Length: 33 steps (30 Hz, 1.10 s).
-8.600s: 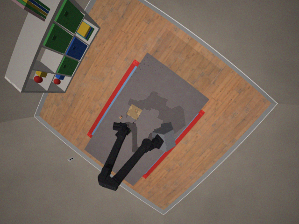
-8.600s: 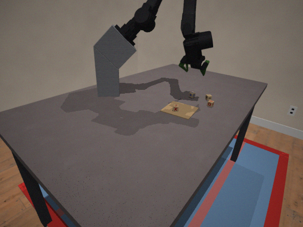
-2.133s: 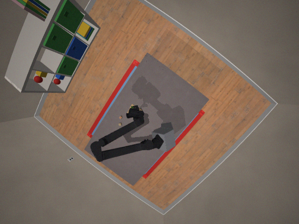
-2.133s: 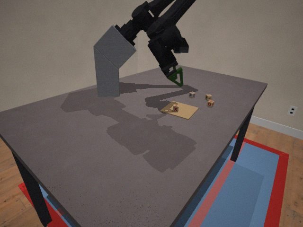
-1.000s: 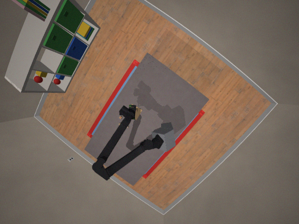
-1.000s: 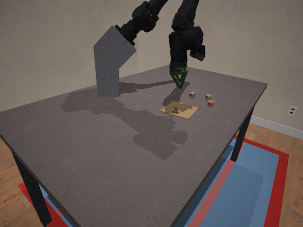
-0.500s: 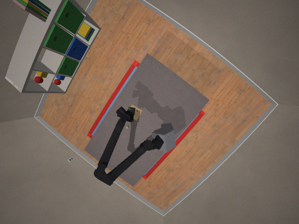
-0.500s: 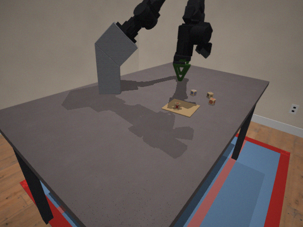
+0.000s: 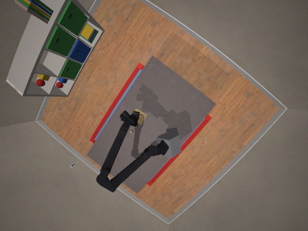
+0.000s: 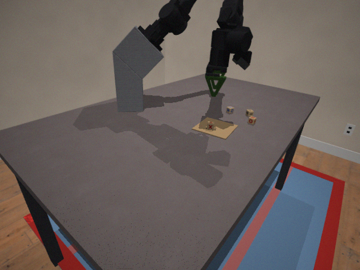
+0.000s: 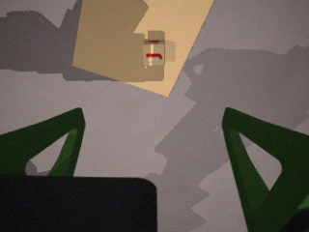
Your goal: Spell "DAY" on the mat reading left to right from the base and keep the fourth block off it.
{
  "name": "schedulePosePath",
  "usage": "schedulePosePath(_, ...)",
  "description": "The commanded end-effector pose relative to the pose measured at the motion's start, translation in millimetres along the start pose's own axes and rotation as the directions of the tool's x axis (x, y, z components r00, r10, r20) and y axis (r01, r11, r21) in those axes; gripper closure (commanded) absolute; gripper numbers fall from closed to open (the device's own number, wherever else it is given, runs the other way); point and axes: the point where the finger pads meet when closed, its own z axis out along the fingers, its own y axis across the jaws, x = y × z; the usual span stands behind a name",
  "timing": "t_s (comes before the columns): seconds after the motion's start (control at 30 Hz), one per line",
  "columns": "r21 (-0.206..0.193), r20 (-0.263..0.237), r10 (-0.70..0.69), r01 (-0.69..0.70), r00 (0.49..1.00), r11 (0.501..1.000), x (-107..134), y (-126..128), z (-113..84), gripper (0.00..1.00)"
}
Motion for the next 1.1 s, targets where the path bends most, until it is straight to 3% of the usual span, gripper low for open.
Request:
schedulePosePath(0.0, 0.003, 0.008, 0.083, -0.083, 0.997, 0.997, -9, -3, 5.9, 0.0)
schedulePosePath(0.13, 0.002, 0.009, 0.289, -0.289, 0.957, 0.957, -9, -4, 13.7, 0.0)
schedulePosePath(0.23, -0.001, 0.003, 0.475, -0.475, 0.88, 0.88, -6, -3, 22.4, 0.0)
schedulePosePath(0.27, -0.002, -0.004, 0.518, -0.518, 0.855, 0.855, -3, -2, 25.9, 0.0)
schedulePosePath(0.33, -0.002, -0.004, 0.518, -0.518, 0.855, 0.855, -3, -2, 25.9, 0.0)
schedulePosePath(0.37, -0.002, 0.013, 0.616, -0.616, 0.788, 0.788, -7, 0, 23.8, 0.0)
schedulePosePath(0.5, -0.002, -0.018, 0.756, -0.756, 0.654, 0.654, 1, 0, 41.5, 0.0)
schedulePosePath(0.67, -0.001, -0.03, 0.888, -0.889, 0.458, 0.458, 0, 0, 53.2, 0.0)
schedulePosePath(0.73, -0.007, -0.024, 0.929, -0.929, 0.37, 0.37, -8, 1, 50.2, 0.0)
schedulePosePath(0.83, 0.003, -0.027, 0.973, -0.974, 0.228, 0.229, -2, 1, 58.1, 0.0)
schedulePosePath(0.9, 0.003, -0.027, 0.973, -0.974, 0.228, 0.229, -2, 1, 58.1, 0.0)
schedulePosePath(0.93, -0.01, -0.005, 0.993, -0.993, 0.12, 0.12, -8, 1, 54.6, 0.0)
schedulePosePath(1.0, -0.011, 0.005, 0.999, -0.999, 0.038, 0.038, -6, 1, 56.4, 0.0)
schedulePosePath(1.07, -0.01, 0.005, 0.999, -0.999, 0.035, 0.035, -5, 1, 56.8, 0.0)
